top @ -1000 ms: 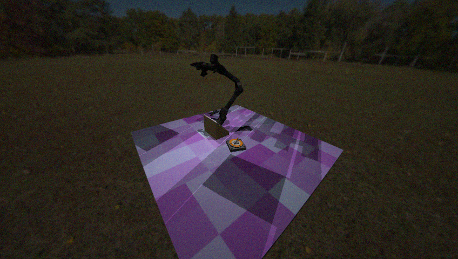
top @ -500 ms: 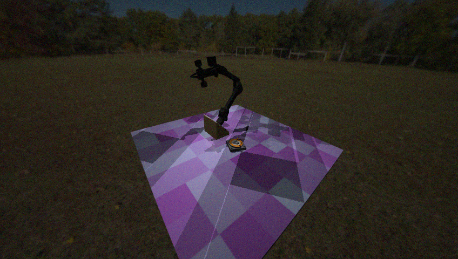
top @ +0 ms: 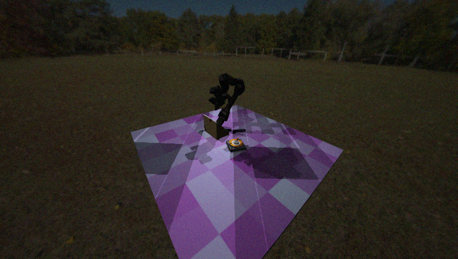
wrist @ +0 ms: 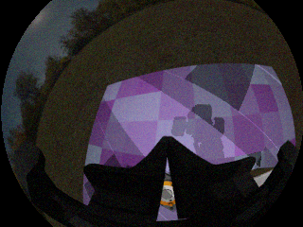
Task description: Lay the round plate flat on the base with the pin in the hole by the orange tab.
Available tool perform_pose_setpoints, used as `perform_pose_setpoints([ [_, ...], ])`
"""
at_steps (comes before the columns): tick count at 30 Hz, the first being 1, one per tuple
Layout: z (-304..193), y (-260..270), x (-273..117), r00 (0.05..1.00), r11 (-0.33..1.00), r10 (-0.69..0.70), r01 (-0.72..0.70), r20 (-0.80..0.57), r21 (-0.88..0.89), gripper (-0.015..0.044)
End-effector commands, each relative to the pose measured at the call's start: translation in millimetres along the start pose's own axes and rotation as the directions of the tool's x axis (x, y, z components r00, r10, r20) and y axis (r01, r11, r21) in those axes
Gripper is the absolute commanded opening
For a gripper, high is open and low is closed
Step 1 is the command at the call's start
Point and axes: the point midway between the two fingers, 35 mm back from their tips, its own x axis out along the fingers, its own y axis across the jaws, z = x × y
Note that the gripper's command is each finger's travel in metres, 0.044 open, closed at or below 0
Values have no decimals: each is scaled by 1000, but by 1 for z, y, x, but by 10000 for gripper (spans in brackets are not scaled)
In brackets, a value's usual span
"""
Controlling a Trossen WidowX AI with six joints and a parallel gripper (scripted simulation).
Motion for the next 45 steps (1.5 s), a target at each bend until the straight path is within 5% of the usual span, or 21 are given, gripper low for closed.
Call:
perform_pose_setpoints([
  [1,-61,15,24,982,938,-37,-31,-187,-345,0],
  [4,-121,20,39,933,777,-100,-144,-346,-613,0],
  [9,-186,20,48,846,523,-194,-338,-496,-782,0],
  [12,-241,11,50,746,279,-293,-531,-598,-800,0],
  [17,-280,1,47,660,107,-372,-668,-653,-736,0],
  [45,-308,-31,77,654,98,-376,-676,-656,-730,0],
])
